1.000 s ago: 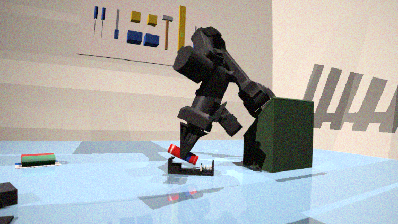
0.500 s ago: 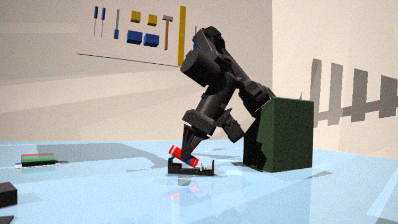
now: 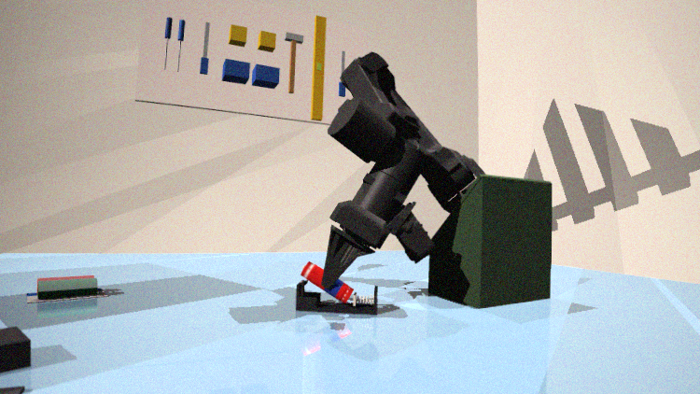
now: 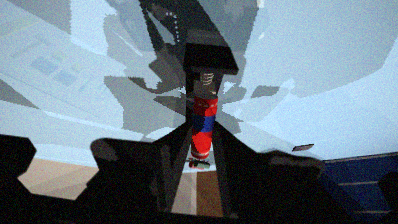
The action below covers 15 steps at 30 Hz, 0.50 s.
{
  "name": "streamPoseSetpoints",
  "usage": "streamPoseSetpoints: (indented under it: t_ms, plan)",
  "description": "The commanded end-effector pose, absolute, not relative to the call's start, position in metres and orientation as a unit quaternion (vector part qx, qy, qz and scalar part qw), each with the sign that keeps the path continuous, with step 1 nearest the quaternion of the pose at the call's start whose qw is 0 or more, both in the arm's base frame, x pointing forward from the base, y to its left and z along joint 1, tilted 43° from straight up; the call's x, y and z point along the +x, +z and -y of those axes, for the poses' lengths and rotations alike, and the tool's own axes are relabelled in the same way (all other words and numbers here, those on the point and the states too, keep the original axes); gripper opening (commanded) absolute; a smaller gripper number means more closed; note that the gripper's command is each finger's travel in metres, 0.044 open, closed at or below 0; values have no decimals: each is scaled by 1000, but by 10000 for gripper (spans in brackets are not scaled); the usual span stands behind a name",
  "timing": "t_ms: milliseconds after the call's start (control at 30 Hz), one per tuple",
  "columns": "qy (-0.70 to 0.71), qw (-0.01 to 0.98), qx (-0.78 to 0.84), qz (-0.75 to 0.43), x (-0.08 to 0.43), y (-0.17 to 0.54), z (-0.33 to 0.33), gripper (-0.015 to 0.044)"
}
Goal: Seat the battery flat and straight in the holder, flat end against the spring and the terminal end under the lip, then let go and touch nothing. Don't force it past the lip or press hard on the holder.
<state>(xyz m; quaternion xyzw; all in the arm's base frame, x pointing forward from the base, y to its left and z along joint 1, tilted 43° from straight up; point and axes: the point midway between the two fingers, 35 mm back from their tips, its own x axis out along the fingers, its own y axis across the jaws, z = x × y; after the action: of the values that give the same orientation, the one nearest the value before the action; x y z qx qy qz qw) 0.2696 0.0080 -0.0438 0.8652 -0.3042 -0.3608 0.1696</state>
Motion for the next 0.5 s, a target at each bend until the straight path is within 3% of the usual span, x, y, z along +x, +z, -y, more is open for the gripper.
streamPoseSetpoints:
  t_ms: [0, 467]
  plan:
    - [-361, 174, 865, 303, 266, -45, -6, 68]
    - [-363, 172, 868, 294, 254, -51, -8, 68]
